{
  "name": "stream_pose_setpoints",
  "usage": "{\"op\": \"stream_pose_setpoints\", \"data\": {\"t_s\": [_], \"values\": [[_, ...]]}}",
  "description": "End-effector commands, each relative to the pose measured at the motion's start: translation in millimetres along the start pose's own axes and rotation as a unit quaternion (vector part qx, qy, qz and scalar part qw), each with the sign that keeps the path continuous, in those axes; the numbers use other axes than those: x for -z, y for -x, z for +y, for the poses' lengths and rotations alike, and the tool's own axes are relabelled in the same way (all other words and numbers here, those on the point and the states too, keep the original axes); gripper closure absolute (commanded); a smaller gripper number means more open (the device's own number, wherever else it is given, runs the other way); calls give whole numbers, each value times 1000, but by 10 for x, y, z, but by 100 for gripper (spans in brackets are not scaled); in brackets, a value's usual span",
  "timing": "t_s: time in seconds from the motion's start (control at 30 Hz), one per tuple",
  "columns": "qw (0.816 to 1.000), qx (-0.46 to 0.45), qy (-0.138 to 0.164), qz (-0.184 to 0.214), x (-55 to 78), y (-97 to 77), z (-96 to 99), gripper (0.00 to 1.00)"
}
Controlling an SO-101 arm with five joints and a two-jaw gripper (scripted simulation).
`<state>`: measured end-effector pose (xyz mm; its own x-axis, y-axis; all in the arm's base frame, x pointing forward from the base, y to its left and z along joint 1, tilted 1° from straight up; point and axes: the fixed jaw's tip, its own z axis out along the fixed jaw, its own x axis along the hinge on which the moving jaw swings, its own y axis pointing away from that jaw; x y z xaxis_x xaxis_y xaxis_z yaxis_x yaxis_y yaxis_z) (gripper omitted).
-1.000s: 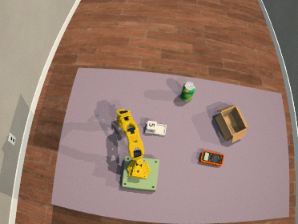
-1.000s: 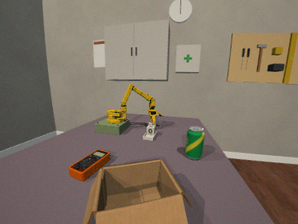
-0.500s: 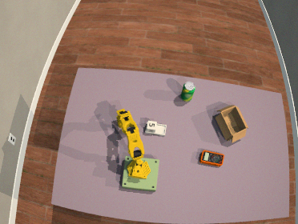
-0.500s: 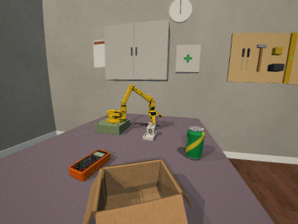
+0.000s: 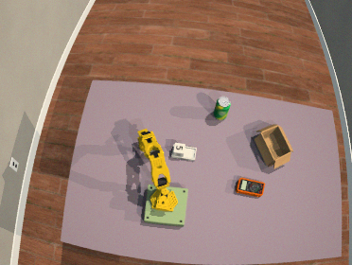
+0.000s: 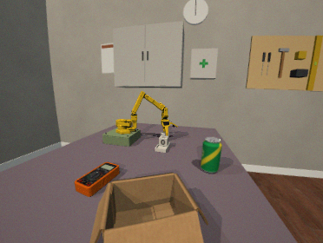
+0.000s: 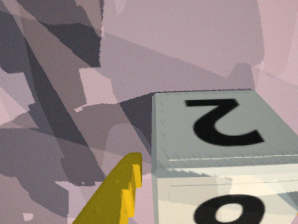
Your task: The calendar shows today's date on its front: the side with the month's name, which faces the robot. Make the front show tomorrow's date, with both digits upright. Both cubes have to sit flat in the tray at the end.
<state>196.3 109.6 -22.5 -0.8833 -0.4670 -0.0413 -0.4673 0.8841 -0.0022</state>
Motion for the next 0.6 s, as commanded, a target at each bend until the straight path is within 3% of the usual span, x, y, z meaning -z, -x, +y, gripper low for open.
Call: {"op": "stream_pose_setpoints", "data": {"t_s": [0.0,0.57], "values": [[1000,-1,1,16,-63,-63,9,66],[1000,-1,1,16,-63,-63,-13,69]]}}
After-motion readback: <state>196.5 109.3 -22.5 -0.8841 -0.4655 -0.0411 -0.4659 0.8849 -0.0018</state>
